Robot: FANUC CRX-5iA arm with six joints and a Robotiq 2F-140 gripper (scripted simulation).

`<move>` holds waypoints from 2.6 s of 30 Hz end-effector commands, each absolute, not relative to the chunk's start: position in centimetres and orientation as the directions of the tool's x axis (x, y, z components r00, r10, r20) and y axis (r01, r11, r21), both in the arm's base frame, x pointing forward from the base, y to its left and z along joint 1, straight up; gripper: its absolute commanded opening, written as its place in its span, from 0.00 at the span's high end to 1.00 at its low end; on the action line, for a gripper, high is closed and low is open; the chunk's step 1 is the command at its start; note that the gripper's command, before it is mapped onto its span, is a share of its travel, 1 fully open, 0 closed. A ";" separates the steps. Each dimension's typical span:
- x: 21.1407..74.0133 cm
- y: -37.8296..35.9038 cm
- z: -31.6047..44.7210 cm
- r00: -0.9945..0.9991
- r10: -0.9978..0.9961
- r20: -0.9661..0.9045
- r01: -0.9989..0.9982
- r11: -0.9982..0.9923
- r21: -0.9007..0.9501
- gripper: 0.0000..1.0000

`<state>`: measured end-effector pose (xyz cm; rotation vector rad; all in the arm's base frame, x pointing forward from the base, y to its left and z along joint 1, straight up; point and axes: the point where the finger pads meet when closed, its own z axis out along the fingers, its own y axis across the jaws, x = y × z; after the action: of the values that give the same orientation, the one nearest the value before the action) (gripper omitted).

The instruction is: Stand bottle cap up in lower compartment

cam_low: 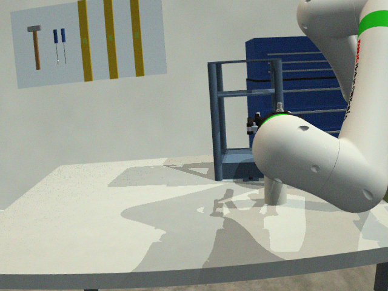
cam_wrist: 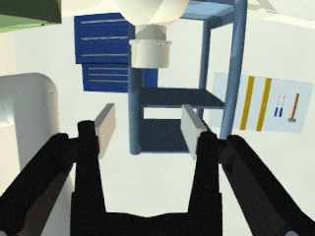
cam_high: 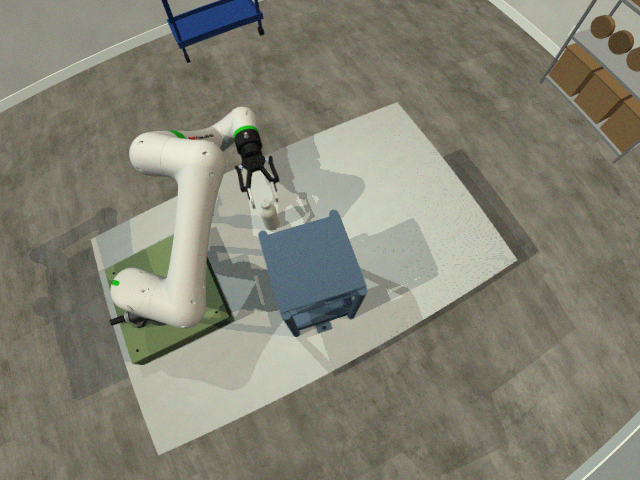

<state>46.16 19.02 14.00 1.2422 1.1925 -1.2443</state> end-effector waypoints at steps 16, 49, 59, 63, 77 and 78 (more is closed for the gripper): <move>46.2 19.1 8.9 -0.004 0.003 -1.000 0.999 -0.045 -0.004 0.52; 46.2 19.1 2.6 -0.004 0.003 -1.000 0.999 -0.045 -0.004 0.52; 46.2 19.1 1.6 -0.004 0.003 -1.000 0.999 -0.045 -0.004 0.52; 46.2 19.1 1.5 -0.004 0.003 -1.000 0.999 -0.045 -0.004 0.52; 46.2 19.1 1.3 -0.004 0.003 -1.000 0.999 -0.045 -0.004 0.52; 46.2 19.1 1.3 -0.004 0.003 -1.000 0.999 -0.045 -0.004 0.52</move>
<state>46.18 19.13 1.26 1.2422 1.1924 -1.2443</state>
